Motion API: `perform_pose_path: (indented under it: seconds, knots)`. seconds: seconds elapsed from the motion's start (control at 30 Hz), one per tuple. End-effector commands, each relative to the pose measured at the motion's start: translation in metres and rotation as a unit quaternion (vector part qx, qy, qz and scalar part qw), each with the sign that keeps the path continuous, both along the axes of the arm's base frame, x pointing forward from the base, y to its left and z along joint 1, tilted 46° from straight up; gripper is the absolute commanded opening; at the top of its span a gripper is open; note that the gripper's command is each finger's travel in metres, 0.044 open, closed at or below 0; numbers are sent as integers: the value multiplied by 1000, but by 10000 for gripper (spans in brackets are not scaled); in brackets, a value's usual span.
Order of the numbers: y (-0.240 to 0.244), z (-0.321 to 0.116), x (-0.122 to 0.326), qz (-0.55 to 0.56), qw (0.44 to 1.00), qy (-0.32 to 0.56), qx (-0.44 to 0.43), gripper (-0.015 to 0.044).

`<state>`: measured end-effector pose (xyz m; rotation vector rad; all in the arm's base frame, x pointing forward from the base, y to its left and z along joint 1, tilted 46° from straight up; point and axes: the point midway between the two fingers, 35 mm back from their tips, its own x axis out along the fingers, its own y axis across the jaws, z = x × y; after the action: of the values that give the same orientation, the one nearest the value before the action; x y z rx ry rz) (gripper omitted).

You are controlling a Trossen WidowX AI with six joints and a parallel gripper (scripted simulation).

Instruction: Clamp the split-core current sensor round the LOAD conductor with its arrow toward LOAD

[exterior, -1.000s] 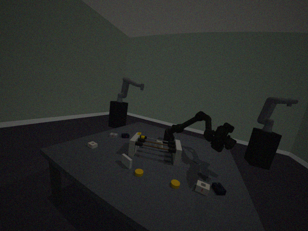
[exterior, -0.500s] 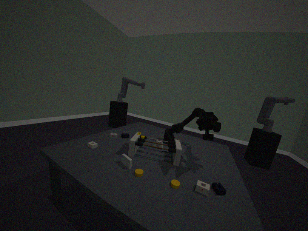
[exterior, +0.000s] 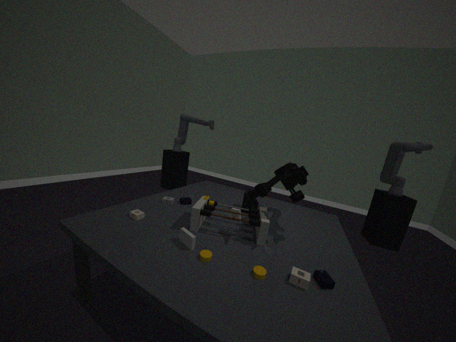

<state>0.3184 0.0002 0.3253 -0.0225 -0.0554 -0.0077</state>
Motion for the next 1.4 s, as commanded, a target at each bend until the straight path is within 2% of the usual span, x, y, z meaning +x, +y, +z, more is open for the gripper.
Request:
perform_pose_path:
  seconds: [0.0,0.17,0.33,0.5,0.67,0.83,1.0,1.37]
  knots:
    - [-2,-4,-1,3,1000,8,10,440]
    - [-43,-61,34,-26,989,144,2,440]
    - [-99,-132,48,-47,955,291,37,440]
    - [-149,-202,39,-51,898,420,118,440]
    - [-191,-265,9,-46,827,510,231,440]
    - [-219,-315,-28,-34,752,553,357,440]
    - [-232,-345,-59,-17,680,558,476,440]
    - [-232,-346,-60,-16,677,558,480,440]
